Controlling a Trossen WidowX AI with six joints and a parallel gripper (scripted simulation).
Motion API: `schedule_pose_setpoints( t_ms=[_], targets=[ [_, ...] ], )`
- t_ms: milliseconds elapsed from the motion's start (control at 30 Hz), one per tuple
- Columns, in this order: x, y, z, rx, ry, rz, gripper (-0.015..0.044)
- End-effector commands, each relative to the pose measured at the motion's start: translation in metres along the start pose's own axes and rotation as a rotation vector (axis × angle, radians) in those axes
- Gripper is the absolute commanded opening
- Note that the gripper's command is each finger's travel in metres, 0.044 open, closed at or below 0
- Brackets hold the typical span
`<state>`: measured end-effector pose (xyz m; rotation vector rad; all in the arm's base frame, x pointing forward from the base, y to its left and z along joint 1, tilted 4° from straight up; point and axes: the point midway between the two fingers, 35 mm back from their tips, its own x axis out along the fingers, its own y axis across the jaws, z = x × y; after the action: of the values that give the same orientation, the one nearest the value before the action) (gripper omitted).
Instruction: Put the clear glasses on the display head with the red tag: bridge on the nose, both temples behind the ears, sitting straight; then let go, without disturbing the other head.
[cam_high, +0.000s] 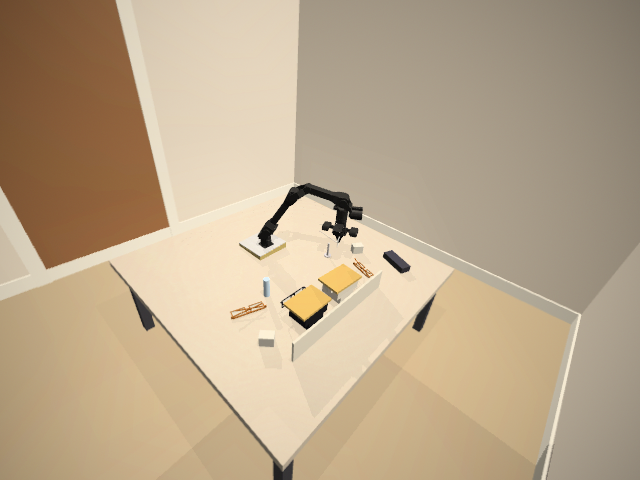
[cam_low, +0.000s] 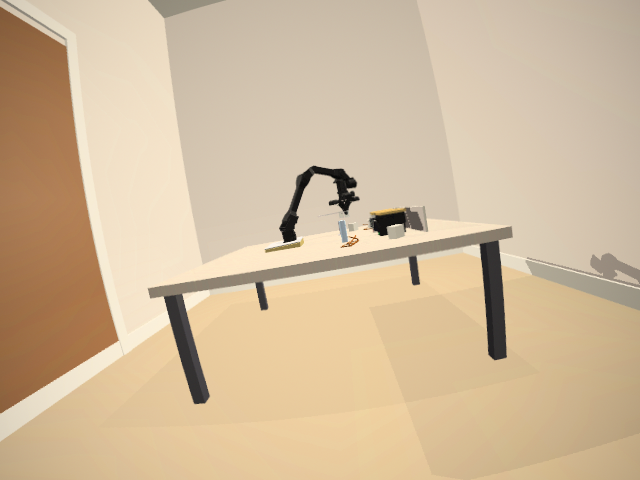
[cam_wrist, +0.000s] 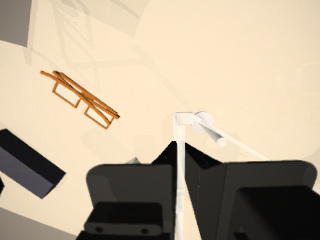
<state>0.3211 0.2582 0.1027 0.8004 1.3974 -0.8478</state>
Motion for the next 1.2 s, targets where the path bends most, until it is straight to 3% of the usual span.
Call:
schedule_pose_setpoints(
  t_ms=[0, 367, 1167],
  targets=[
    [0.012, 0.000, 0.000, -0.006, 0.001, -0.007, 0.0000],
    [0.054, -0.002, 0.000, -0.006, 0.001, -0.007, 0.0000],
    [0.055, 0.006, -0.012, -0.006, 0.002, -0.006, 0.0000]
  ],
)
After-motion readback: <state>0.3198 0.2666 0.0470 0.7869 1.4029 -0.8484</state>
